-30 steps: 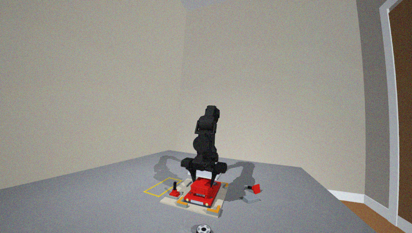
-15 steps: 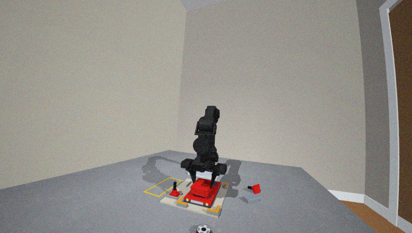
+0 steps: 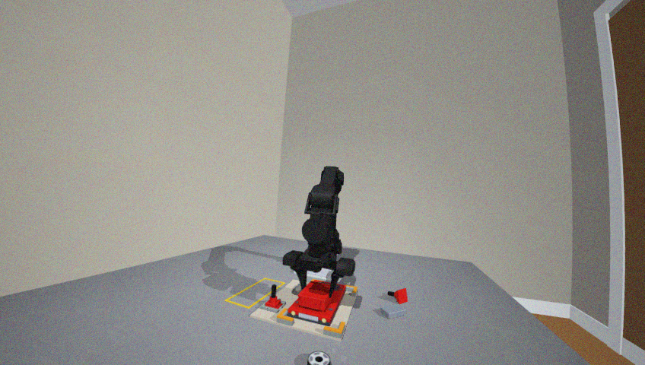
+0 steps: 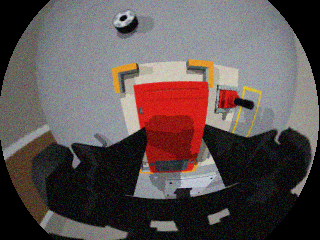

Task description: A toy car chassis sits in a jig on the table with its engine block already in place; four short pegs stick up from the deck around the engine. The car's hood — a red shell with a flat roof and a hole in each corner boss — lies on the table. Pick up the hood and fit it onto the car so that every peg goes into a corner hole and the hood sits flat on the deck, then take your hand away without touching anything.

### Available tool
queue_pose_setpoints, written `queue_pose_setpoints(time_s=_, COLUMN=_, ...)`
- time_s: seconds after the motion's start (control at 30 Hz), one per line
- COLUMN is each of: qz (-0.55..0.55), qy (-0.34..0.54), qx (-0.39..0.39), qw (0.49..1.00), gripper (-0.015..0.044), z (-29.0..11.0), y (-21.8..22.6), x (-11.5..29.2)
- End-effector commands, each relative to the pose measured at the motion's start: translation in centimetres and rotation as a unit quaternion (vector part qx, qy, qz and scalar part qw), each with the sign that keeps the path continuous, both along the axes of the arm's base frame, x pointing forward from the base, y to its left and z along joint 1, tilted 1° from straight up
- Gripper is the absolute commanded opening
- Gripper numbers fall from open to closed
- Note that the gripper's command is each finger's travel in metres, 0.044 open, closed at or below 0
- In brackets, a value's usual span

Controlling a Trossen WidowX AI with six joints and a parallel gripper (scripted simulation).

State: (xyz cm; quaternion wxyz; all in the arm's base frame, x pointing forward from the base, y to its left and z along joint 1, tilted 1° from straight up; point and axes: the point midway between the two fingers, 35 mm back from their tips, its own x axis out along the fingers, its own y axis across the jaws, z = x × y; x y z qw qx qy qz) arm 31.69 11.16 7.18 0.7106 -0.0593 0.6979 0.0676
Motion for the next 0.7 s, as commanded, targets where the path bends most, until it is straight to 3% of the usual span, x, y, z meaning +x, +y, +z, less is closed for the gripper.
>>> queue_pose_setpoints(time_s=0.0, qz=-0.002, qy=0.001, qx=-0.001, qw=1.000, gripper=0.0000, z=-0.20, y=-0.01, x=-0.02)
queue_pose_setpoints(time_s=0.47, qz=0.000, qy=0.000, qx=0.000, qw=1.000, gripper=0.0000, z=-0.33, y=0.01, x=-0.01)
queue_pose_setpoints(time_s=0.67, qz=0.000, qy=0.000, qx=0.000, qw=1.000, gripper=0.0157, z=-0.38, y=0.00, x=-0.02)
